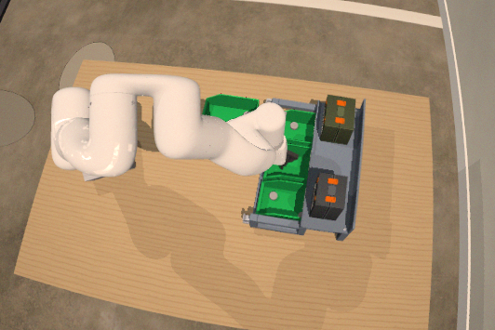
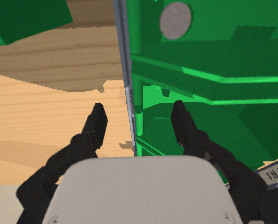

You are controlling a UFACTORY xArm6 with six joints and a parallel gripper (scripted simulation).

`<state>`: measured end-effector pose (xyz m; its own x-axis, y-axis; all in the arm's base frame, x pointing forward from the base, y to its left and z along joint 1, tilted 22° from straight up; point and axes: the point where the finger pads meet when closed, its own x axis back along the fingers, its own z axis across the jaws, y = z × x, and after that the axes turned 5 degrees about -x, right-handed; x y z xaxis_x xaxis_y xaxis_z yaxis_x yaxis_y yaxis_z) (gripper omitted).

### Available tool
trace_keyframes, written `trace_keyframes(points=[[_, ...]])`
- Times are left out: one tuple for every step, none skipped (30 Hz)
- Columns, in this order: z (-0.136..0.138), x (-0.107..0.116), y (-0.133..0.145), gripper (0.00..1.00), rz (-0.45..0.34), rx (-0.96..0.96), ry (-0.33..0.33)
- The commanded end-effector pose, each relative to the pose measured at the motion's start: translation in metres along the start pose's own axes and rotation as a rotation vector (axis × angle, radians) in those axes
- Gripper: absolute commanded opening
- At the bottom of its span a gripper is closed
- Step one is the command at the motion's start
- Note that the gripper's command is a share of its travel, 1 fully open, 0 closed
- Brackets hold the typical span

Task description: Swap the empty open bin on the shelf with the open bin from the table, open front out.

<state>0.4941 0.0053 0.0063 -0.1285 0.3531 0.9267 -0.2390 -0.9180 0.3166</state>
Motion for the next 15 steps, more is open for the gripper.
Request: trace_keyframes(points=[[0.0015,0.0014,-0.0004,0.95,0.002,-0.001,0.004],[0.0015,0.0014,-0.0004,0.95,0.002,-0.001,0.004],[0.0015,0.0014,-0.0004,0.95,0.002,-0.001,0.004],[0.0015,0.0014,-0.0004,0.95,0.002,-0.001,0.004],[0.0015,0.0014,-0.0004,0.95,0.002,-0.001,0.004],[0.0015,0.0014,-0.0004,0.95,0.002,-0.001,0.004],[0.0015,0.0014,-0.0004,0.95,0.002,-0.001,0.004],[0.0015,0.0014,-0.0004,0.0,0.002,-0.001,0.004],[0.0015,0.0014,-0.0004,0.0,0.002,-0.001,0.004],[0.0015,0.0014,-0.0004,0.0,0.002,-0.001,0.004],[0.0015,0.0014,-0.0004,0.0,0.002,-0.001,0.004],[0.0015,0.0014,-0.0004,0.0,0.002,-0.001,0.004],[0.0015,0.0014,-0.0004,0.0,0.002,-0.001,0.004],[0.0015,0.0014,-0.0004,0.0,0.002,-0.001,0.004],[0.0015,0.0014,-0.0004,0.0,0.002,-0.001,0.004]])
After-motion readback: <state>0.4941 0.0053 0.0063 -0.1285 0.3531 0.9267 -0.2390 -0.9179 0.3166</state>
